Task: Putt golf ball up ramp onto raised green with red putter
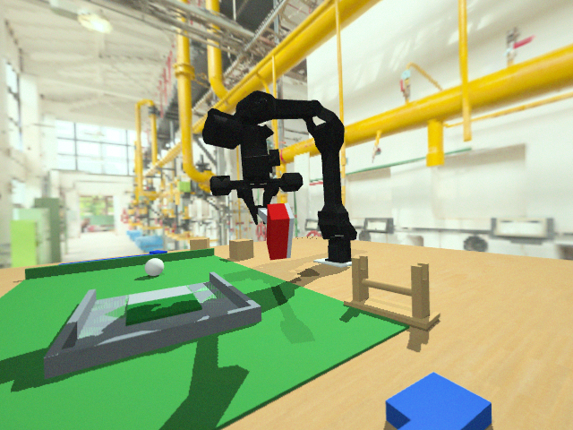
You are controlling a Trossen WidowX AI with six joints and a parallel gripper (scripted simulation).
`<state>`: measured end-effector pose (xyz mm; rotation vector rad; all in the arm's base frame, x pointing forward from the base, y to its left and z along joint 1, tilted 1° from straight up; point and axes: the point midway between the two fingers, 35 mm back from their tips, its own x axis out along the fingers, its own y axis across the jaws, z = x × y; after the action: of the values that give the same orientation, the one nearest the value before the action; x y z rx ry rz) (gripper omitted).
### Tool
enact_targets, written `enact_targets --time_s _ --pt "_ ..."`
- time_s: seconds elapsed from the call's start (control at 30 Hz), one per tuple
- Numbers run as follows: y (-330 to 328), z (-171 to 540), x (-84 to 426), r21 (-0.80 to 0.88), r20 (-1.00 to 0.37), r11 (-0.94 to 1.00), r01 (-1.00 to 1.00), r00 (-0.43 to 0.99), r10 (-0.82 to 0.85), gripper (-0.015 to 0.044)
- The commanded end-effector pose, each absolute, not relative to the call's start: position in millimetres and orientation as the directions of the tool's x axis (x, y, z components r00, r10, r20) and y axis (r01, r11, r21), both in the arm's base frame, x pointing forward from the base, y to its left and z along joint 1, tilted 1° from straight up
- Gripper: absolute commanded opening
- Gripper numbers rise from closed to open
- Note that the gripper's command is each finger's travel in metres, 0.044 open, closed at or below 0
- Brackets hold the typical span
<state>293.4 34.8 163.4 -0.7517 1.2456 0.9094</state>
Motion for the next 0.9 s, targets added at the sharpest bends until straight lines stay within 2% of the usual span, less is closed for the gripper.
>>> enact_targets --time_s 0.0,0.47,0.87 --pt "7.5 168.5 300.2 0.000 -0.985 0.565 -0.825 0.096 0.140 0.0000" --pt "-74.9 174.5 299.7 -0.001 -0.992 0.818 -0.575 0.102 0.070 0.0000" --pt "-144.7 179.7 281.2 -0.011 -0.996 0.954 -0.300 0.084 0.015 0.0000"
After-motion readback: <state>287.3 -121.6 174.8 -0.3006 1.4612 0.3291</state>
